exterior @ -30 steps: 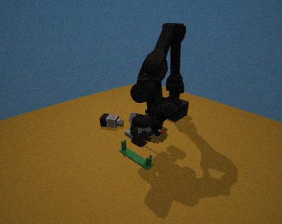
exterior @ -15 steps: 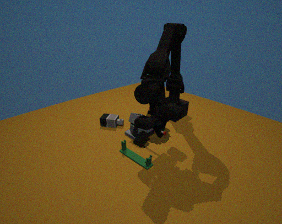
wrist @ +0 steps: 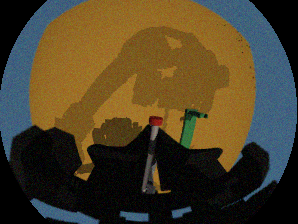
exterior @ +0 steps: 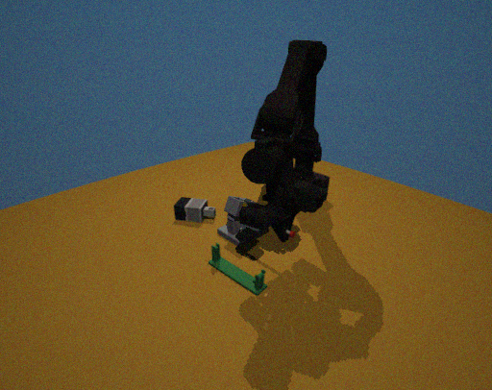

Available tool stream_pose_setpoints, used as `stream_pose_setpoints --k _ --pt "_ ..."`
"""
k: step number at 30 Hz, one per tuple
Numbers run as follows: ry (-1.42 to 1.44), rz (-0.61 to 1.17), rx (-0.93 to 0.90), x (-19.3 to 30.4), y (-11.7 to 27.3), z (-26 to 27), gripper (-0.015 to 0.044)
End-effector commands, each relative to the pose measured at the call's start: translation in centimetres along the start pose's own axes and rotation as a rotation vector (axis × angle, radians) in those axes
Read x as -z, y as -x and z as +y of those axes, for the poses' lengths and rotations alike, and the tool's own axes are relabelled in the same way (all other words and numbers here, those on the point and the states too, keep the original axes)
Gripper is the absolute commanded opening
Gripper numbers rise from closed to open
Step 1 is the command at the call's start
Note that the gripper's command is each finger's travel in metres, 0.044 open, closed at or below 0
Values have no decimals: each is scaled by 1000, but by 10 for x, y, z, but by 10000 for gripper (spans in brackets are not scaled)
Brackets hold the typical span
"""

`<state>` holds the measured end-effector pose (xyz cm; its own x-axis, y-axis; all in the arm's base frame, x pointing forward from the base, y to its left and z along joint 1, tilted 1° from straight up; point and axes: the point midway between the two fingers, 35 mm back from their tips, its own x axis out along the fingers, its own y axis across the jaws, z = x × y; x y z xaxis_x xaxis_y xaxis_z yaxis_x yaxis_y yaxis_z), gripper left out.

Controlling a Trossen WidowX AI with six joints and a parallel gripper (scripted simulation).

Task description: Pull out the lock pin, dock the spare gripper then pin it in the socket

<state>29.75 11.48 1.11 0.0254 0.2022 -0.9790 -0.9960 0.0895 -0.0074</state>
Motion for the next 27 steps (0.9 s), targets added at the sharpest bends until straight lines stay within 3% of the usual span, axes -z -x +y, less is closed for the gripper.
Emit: stream_pose_setpoints --k 1,27 --pt "-3 5 1 -3 0 -1 0" --pt "-4 9 -6 -27 1 -1 0"
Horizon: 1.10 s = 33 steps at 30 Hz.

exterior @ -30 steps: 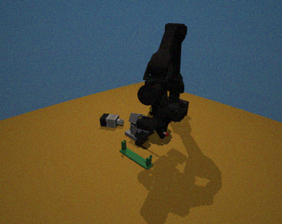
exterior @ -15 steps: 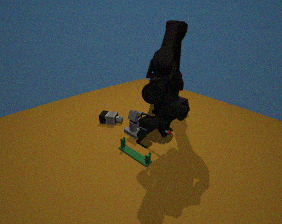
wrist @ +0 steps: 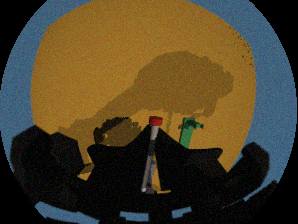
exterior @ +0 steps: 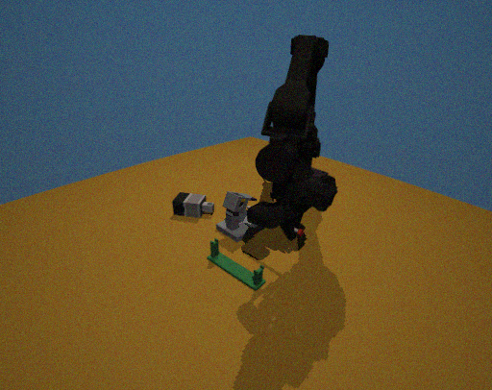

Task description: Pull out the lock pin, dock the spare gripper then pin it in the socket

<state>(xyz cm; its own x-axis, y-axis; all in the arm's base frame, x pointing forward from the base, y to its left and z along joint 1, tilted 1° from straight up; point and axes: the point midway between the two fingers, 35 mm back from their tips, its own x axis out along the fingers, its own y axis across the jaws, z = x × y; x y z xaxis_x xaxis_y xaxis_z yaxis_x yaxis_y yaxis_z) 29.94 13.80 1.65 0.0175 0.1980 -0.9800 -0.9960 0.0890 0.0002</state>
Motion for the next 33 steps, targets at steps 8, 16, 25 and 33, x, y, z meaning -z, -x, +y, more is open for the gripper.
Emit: stream_pose_setpoints --k 8,16,25,33 --pt "-3 5 0 -10 2 -1 0" --pt "-1 3 -4 -11 12 0 0" --pt "-1 5 -10 -14 28 2 0" --pt "-1 6 -11 -13 22 1 0"
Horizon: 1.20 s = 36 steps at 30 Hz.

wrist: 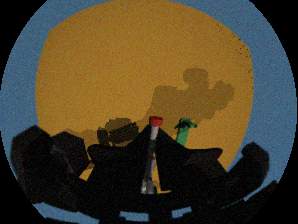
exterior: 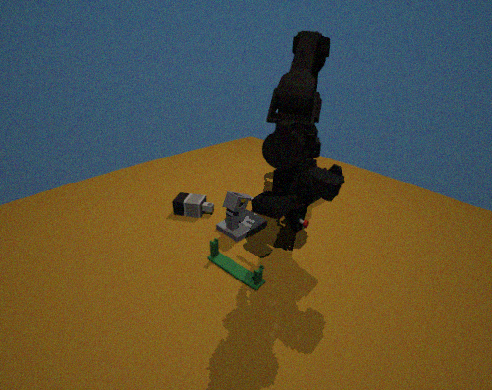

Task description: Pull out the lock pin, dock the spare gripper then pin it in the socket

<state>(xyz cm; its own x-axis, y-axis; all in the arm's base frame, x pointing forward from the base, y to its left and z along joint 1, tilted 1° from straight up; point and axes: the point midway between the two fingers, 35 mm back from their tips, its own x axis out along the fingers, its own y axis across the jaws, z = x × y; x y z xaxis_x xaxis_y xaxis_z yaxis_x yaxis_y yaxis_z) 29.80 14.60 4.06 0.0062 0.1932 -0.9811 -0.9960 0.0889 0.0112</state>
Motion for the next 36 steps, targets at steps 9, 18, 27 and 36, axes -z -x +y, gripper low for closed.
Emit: stream_pose_setpoints --k 9,18,27,36 --pt "15 0 0 -11 4 -28 0" --pt "29 0 0 -21 5 -55 0" --pt "44 -1 0 -29 6 -81 0" --pt "55 -1 0 -34 5 -98 0"
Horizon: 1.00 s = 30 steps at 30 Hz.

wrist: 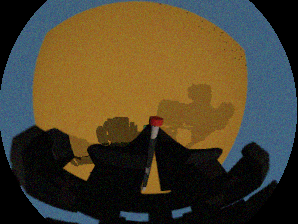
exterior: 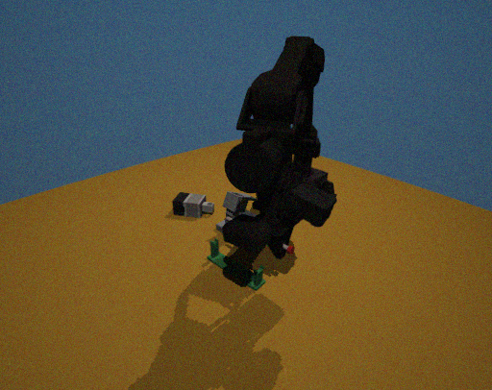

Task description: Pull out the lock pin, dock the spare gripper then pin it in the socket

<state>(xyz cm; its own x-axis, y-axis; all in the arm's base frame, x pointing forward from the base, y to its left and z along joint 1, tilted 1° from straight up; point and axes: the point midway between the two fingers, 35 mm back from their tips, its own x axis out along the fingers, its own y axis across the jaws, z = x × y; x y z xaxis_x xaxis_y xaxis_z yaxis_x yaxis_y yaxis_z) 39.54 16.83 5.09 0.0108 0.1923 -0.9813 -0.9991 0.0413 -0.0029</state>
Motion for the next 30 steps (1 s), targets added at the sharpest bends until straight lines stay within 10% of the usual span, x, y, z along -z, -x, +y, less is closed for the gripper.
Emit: stream_pose_setpoints --k 1,30 --pt "5 -2 -5 -1 -1 -3 0" --pt "9 -6 14 6 -44 -5 0"
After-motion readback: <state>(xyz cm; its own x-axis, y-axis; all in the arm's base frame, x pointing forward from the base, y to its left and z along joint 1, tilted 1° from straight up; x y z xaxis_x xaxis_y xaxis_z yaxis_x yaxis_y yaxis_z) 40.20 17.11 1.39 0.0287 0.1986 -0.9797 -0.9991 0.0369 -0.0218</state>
